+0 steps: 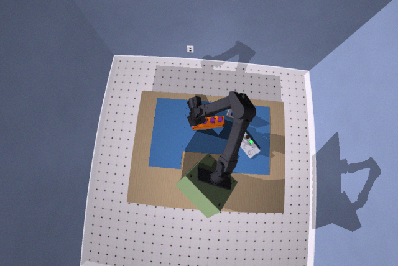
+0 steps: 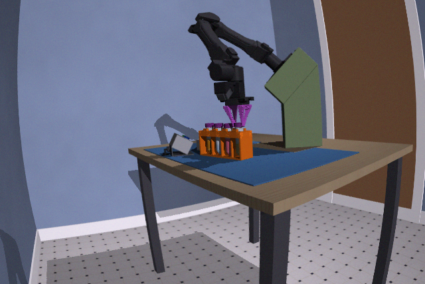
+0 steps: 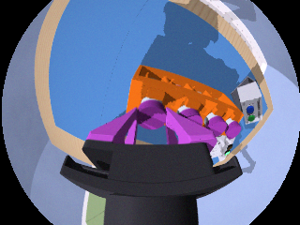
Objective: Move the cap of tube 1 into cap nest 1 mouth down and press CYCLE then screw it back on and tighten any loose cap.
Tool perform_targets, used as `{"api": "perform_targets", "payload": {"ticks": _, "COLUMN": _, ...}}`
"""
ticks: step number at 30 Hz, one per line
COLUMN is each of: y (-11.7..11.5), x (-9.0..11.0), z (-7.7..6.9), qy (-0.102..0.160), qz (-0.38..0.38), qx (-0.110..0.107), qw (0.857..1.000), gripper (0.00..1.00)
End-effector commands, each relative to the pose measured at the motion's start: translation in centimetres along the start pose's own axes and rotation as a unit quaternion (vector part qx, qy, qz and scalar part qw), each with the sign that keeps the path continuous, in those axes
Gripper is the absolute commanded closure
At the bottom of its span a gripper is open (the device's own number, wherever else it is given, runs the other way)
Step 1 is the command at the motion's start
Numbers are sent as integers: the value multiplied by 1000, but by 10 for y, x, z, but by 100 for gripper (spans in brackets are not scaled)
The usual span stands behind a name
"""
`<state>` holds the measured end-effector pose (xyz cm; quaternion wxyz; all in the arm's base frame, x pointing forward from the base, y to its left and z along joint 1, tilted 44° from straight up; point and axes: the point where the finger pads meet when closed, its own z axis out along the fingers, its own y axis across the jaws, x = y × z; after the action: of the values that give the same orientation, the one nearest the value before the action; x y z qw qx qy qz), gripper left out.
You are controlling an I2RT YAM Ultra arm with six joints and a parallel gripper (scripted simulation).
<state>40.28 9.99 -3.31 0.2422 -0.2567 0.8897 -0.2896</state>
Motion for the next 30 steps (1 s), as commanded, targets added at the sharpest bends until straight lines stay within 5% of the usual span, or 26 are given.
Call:
{"api": "perform_targets", "payload": {"ticks": 1, "y": 0, "x": -3, "z": -2, "qy": -5, "qz": 78, "qx": -1, "qw": 997, "gripper": 100}}
{"api": "perform_targets", "payload": {"ticks": 8, "y": 0, "x": -3, "z": -2, "qy": -5, "qz": 161, "qx": -1, "qw": 987, "gripper": 100}}
{"api": "perform_targets", "payload": {"ticks": 17, "y": 0, "x": -3, "z": -2, "qy": -4, "qz": 300, "qx": -2, "qw": 954, "gripper": 100}}
{"api": "perform_targets", "payload": {"ticks": 24, "y": 0, "x": -3, "z": -2, "qy": -4, "qz": 300, "qx": -2, "qw": 954, "gripper": 100}}
{"api": "perform_targets", "payload": {"ticks": 25, "y": 0, "x": -3, "z": -2, "qy": -4, "qz": 300, "qx": -2, "qw": 954, "gripper": 51}}
{"api": "perform_targets", "payload": {"ticks": 30, "y": 0, "x": -3, "z": -2, "qy": -4, "qz": 300, "qx": -2, "qw": 954, "gripper": 51}}
